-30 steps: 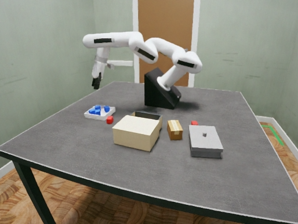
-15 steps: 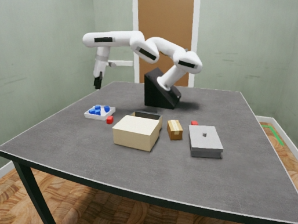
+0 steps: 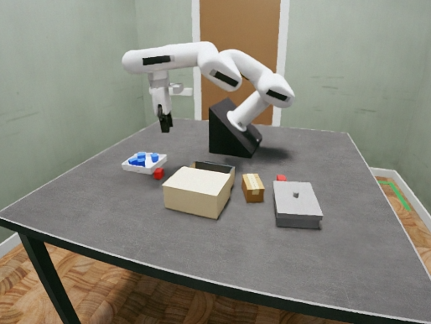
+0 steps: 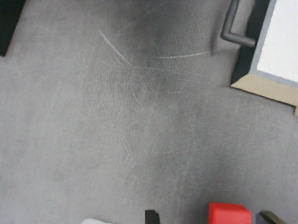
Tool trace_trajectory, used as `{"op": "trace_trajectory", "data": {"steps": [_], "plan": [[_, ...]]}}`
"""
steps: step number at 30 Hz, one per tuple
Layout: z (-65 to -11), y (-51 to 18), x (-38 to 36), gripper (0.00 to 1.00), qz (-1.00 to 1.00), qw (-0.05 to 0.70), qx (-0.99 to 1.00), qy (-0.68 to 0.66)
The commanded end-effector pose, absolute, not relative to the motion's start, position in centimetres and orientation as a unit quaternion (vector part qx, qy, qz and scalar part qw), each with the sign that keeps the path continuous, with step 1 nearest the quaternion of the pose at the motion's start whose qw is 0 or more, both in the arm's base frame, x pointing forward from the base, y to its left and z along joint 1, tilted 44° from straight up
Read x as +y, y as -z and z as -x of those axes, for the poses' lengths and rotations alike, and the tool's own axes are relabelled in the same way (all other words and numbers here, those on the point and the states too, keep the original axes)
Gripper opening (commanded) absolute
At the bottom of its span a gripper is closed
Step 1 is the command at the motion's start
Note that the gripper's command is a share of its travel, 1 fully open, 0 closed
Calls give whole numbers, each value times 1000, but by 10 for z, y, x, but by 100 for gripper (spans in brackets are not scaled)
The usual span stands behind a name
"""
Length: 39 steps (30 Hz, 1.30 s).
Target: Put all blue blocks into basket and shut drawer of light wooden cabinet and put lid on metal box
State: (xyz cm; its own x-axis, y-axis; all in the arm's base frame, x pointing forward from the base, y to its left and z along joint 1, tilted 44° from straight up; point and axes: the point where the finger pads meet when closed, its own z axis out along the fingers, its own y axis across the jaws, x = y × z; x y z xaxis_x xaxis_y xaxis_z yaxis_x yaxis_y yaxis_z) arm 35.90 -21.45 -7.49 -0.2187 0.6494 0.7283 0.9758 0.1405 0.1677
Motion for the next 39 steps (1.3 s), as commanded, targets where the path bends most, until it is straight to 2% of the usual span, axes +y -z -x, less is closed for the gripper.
{"op": "trace_trajectory", "data": {"steps": [1,17,39], "plan": [[-363,31,-164,58,678,254,-628,285],[-364,-56,-58,58,687,255,-620,282],[-364,-56,-58,58,687,255,-620,282]]}}
